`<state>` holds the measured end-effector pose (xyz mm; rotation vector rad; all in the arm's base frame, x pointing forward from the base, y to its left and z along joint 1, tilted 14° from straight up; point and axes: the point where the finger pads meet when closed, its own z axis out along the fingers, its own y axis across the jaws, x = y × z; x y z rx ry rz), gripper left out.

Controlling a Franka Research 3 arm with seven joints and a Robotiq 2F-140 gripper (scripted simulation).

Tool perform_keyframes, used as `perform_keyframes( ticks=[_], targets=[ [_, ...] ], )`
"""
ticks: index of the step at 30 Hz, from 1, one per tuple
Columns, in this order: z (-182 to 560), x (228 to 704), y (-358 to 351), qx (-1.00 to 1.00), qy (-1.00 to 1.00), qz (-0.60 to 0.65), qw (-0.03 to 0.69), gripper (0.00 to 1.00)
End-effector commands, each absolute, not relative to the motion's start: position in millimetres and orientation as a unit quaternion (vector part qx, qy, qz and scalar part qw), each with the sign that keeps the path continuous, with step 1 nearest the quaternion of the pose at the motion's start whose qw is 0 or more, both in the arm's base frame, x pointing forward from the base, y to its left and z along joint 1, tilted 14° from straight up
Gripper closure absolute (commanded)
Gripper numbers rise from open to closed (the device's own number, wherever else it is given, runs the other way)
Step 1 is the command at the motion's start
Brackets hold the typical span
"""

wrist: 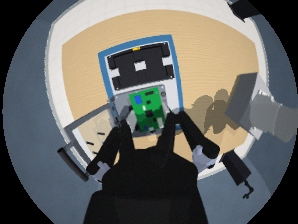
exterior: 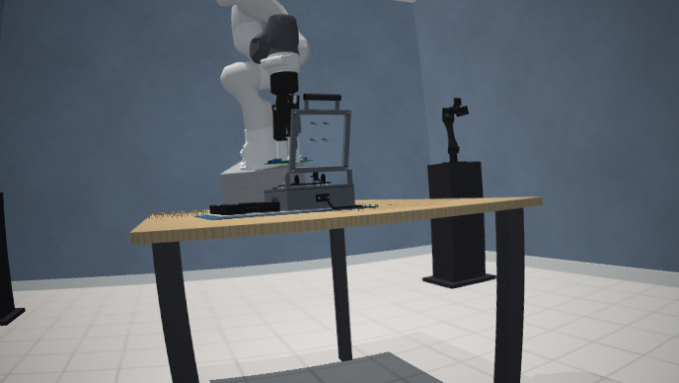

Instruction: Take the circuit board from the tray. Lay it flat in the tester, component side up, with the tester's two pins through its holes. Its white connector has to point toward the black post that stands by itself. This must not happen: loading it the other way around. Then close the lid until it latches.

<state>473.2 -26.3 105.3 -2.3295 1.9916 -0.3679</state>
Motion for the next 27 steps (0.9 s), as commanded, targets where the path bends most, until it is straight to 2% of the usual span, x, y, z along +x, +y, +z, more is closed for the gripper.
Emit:
perform_keyframes(
  ticks=[1,27],
  targets=[
    [105,475,-18,-0.737,0.665,-0.119,0.028,0.54],
    [105,481,10,-0.737,0.665,-0.119,0.028,0.54]
  ],
)
